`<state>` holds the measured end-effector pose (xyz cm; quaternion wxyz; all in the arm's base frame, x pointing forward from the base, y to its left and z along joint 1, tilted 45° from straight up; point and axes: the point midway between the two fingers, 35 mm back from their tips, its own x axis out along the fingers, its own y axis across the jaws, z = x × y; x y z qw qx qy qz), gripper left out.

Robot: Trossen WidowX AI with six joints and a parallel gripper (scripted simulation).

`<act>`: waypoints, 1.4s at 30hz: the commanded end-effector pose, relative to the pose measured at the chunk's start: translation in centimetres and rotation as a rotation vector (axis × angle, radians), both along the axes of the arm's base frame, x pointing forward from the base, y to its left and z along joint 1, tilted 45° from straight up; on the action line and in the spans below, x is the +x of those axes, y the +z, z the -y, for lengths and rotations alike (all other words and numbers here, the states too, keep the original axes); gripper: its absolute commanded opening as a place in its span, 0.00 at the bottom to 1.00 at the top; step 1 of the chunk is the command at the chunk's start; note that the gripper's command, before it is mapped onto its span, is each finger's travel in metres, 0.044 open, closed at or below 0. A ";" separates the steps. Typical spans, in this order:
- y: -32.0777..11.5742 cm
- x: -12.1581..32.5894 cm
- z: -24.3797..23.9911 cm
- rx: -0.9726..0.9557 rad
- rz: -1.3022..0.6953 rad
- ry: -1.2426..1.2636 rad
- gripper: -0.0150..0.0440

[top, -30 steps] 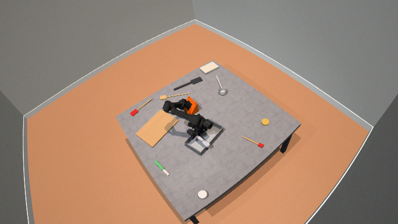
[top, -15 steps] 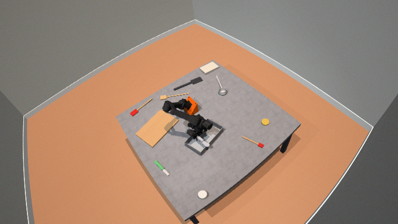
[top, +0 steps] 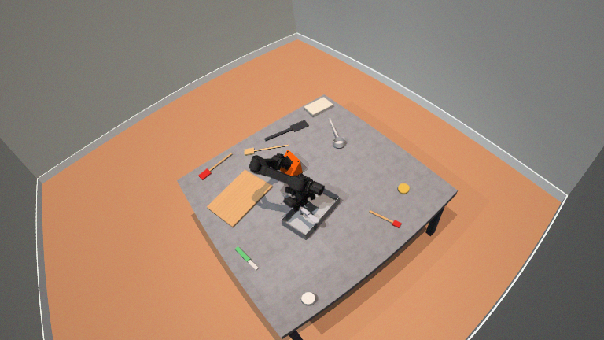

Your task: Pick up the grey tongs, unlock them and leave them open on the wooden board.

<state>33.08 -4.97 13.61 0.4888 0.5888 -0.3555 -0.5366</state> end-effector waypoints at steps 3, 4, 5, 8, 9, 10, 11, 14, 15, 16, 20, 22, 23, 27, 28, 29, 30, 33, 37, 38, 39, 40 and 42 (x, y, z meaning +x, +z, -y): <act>3.3 -0.5 -3.0 0.004 0.019 0.016 0.00; 3.3 -0.5 -3.0 0.004 0.019 0.016 0.00; 3.3 -0.5 -3.0 0.004 0.019 0.016 0.00; 3.3 -0.5 -3.0 0.004 0.019 0.016 0.00; 3.3 -0.5 -3.0 0.004 0.019 0.016 0.00; 3.3 -0.5 -3.0 0.004 0.019 0.016 0.00; 3.3 -0.5 -3.0 0.004 0.019 0.016 0.00; 3.3 -0.5 -2.9 0.018 0.014 0.008 0.00; 3.3 -0.6 -2.9 0.031 0.009 0.001 0.00; 3.2 -0.6 -2.8 0.048 0.003 -0.008 0.00; 3.1 -0.8 -2.4 0.158 -0.032 -0.049 0.00; 3.1 -0.8 -2.3 0.220 -0.049 -0.062 0.00; 3.1 -0.7 -2.2 0.252 -0.057 -0.066 0.00; 3.2 -0.5 -2.2 0.381 -0.082 -0.065 0.00; 3.3 -0.4 -2.2 0.414 -0.087 -0.061 0.00; 3.4 -0.3 -2.3 0.446 -0.092 -0.055 0.00; 3.4 -0.2 -2.3 0.472 -0.095 -0.048 0.00; 3.5 -0.1 -2.4 0.493 -0.097 -0.042 0.00; 3.5 -0.1 -2.4 0.493 -0.097 -0.042 0.00; 3.5 -0.1 -2.4 0.493 -0.097 -0.042 0.00; 3.5 -0.1 -2.4 0.493 -0.097 -0.042 0.00; 3.5 -0.1 -2.3 0.487 -0.090 -0.050 0.00; 3.6 -0.2 -2.2 0.492 -0.062 -0.066 0.00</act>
